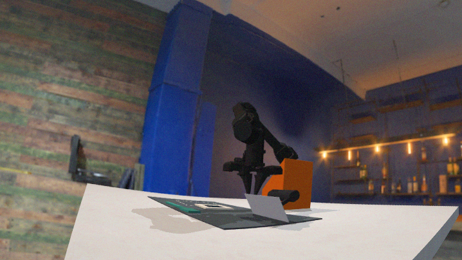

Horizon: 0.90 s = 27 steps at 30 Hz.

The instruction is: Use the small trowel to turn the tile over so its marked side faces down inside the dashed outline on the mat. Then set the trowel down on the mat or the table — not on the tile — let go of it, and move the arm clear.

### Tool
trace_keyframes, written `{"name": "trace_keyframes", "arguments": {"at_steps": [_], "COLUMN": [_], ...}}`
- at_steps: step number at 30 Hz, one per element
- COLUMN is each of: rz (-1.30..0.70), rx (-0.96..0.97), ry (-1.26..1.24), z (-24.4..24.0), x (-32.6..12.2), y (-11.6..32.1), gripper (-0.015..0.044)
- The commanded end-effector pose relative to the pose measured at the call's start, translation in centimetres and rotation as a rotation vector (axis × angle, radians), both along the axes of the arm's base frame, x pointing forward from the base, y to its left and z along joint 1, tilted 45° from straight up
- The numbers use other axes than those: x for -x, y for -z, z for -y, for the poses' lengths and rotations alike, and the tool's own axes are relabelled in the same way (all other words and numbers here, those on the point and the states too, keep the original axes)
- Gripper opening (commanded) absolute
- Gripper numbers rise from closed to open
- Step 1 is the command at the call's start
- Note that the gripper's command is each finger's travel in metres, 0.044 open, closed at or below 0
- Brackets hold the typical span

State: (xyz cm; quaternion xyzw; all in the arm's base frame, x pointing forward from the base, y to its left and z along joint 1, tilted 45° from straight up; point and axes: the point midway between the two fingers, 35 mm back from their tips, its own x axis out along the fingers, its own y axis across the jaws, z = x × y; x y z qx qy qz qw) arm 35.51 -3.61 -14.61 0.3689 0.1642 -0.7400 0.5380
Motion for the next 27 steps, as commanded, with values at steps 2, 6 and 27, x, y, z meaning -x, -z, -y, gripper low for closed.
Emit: {"name": "trace_keyframes", "arguments": {"at_steps": [2, 6, 27], "rz": [-0.004, 0.003, 0.005], "rx": [0.004, 0.000, 0.000], "ry": [-0.005, 0.000, 0.001], "z": [0.5, 0.5, 0.6], "x": [-1.1, -1.4, -1.5], "y": [-0.2, -0.3, -0.3], "gripper": [0.0100, 0.0100, 0.0000]}}
